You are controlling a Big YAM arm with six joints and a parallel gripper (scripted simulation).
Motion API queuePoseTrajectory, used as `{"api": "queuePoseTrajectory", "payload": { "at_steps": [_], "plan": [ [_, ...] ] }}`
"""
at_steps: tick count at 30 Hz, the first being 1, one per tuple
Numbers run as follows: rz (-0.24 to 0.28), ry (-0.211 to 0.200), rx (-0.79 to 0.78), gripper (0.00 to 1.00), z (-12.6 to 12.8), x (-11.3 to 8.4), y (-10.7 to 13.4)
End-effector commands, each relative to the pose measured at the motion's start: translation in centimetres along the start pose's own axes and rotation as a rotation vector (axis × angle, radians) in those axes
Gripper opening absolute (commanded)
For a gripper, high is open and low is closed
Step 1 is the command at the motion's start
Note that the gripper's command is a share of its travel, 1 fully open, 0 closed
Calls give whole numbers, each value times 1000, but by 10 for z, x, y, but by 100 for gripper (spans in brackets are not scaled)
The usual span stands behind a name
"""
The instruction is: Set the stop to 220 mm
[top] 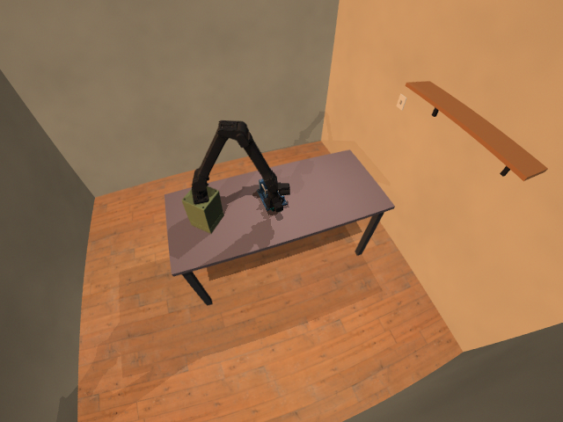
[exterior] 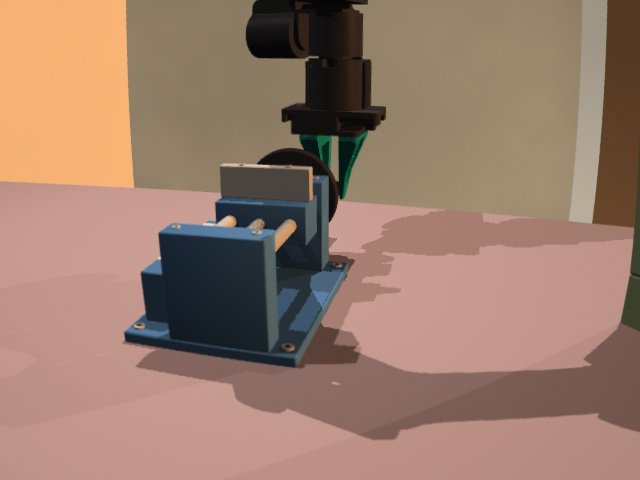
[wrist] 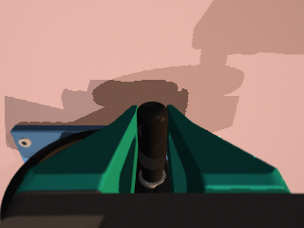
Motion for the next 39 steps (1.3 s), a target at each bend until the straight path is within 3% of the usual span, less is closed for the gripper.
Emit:
{"api": "queuePoseTrajectory", "payload": {
  "at_steps": [1,10,15,18,20,26,39],
  "plan": [
    [-12,-2,3,6,-1,-19,-9],
    [-12,-3,5,6,-1,-27,-8],
    [-24,-32,6,6,21,-40,-12],
    [-16,-14,8,6,12,-38,-7],
    [-25,-34,7,6,26,-46,-11],
    [-20,-22,10,6,19,-47,-11],
    [-23,-40,2,6,42,-61,-10]
  ]
}}
Point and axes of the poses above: the point where the finger pads meet when closed, its own x axis out along the fingers, its own z axis across the jaws, y = z × x, the point moved 1 cm from there along -x, back along the fingers, and after that the axes turned 8 degrees about -x, right-handed, at the moved point
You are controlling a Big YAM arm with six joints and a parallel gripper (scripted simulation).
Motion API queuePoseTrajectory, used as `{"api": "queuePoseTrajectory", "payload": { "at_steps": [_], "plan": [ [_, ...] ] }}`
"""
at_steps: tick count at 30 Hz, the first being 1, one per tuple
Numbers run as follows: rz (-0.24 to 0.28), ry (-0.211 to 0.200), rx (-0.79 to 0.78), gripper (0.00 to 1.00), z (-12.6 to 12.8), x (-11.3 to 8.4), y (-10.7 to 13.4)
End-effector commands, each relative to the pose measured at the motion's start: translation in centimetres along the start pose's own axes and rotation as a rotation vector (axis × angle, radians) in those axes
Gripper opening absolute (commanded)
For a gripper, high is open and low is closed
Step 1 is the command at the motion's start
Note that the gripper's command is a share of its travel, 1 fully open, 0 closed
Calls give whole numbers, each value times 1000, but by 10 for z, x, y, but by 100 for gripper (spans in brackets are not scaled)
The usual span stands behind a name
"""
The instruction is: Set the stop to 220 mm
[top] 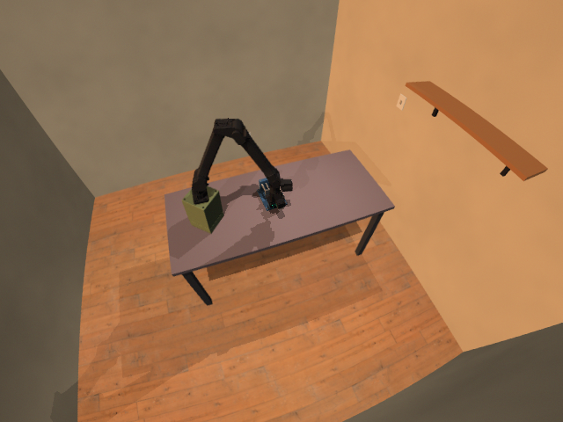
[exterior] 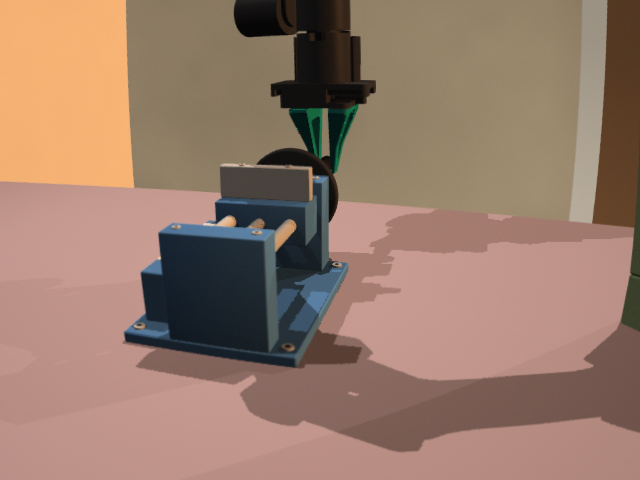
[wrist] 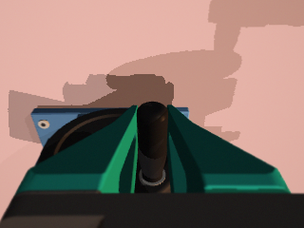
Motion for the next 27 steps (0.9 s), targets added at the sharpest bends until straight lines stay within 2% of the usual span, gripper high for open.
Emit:
{"api": "queuePoseTrajectory", "payload": {
  "at_steps": [1,27],
  "plan": [
    [-31,-66,2,6,32,-34,-9],
    [-30,-69,2,6,47,-42,-10]
  ]
}}
Point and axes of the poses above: the point where the finger pads meet when closed, its own x axis out along the fingers, its own z axis across the jaws, y = z × x, the point moved 1 cm from there along -x, back along the fingers, and after that the axes turned 8 degrees about -x, right-handed, at the moved point
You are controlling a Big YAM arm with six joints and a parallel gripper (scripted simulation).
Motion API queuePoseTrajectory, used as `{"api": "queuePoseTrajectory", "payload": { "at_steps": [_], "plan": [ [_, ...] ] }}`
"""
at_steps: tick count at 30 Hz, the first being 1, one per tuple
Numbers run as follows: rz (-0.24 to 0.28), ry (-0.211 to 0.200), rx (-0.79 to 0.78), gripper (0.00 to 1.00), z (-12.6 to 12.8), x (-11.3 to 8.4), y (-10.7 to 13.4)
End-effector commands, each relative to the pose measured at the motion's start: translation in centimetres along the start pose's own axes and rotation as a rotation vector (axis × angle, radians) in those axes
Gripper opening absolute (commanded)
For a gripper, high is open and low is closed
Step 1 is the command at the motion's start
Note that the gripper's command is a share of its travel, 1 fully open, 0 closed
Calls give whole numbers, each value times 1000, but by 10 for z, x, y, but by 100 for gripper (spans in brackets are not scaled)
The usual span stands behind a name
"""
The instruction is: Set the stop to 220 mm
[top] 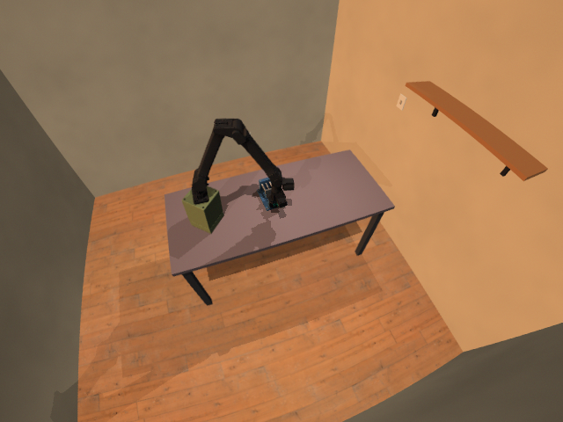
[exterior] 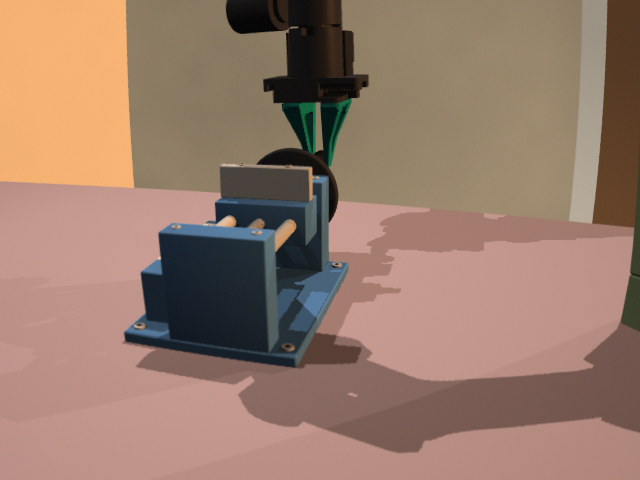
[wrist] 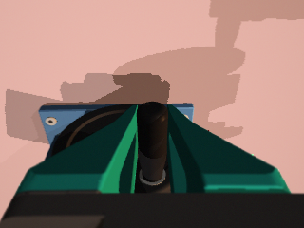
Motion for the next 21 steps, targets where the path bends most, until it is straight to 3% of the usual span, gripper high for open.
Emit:
{"api": "queuePoseTrajectory", "payload": {
  "at_steps": [1,21],
  "plan": [
    [-35,-83,1,6,40,-37,-9],
    [-34,-86,1,6,57,-41,-11]
  ]
}}
Point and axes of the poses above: the point where the finger pads meet when closed, its own x axis out along the fingers, its own z axis across the jaws, y = z × x, the point moved 1 cm from there along -x, back along the fingers, and after that the axes turned 8 degrees about -x, right-handed, at the moved point
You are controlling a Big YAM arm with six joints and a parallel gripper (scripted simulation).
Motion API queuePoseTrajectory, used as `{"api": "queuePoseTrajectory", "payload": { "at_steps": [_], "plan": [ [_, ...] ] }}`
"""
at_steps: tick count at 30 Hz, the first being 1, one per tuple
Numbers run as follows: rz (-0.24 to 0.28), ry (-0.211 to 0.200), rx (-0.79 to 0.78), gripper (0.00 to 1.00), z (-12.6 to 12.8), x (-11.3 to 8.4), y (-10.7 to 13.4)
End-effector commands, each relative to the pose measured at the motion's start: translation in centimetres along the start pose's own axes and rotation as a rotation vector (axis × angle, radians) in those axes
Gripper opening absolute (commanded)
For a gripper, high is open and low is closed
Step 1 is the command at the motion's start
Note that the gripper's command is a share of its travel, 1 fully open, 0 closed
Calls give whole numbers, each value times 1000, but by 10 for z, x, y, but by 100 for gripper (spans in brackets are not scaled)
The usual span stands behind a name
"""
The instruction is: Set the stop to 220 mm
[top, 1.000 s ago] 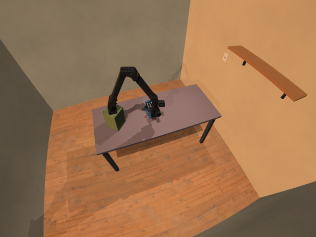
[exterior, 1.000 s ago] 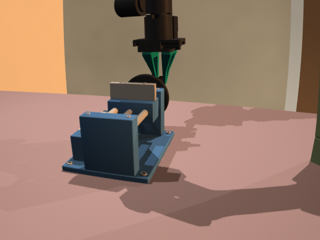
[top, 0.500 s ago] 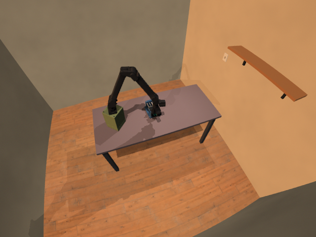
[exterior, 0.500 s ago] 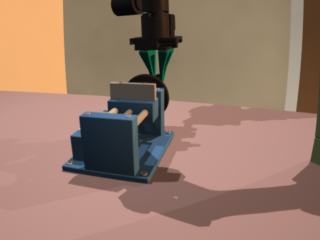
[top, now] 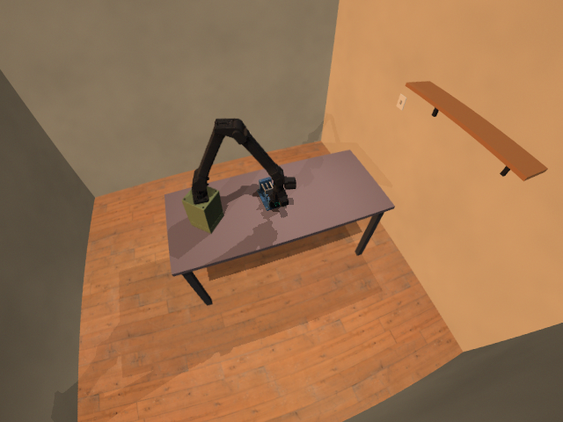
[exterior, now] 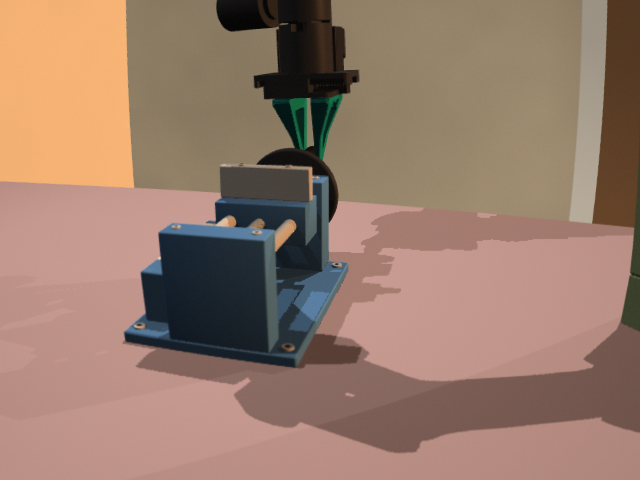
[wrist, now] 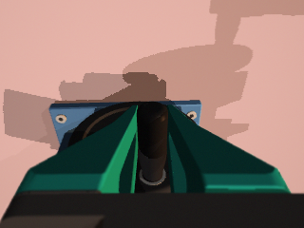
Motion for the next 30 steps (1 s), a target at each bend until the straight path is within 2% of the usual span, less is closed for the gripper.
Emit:
{"api": "queuePoseTrajectory", "payload": {
  "at_steps": [1,3,5,8,13,15,16,19,24,27,30],
  "plan": [
    [-36,-96,0,6,49,-37,-10],
    [-32,-88,0,6,49,-32,-9],
    [-39,-106,0,6,54,-35,-11],
    [-40,-107,0,6,55,-35,-11],
    [-26,-72,-1,6,51,-16,-8],
    [-26,-72,-1,6,51,-16,-8],
    [-34,-92,0,6,56,-23,-10],
    [-28,-79,-1,6,56,-17,-9],
    [-34,-94,0,6,60,-26,-11],
    [-25,-72,-1,6,57,-12,-8],
    [-28,-76,-1,6,62,-8,-10]
  ]
}}
Point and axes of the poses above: the point where the finger pads meet when closed, its own x axis out along the fingers, its own z axis across the jaws, y = z × x, the point moved 1 cm from there along -x, back along the fingers, and after that the axes turned 8 degrees about -x, right-handed, at the moved point
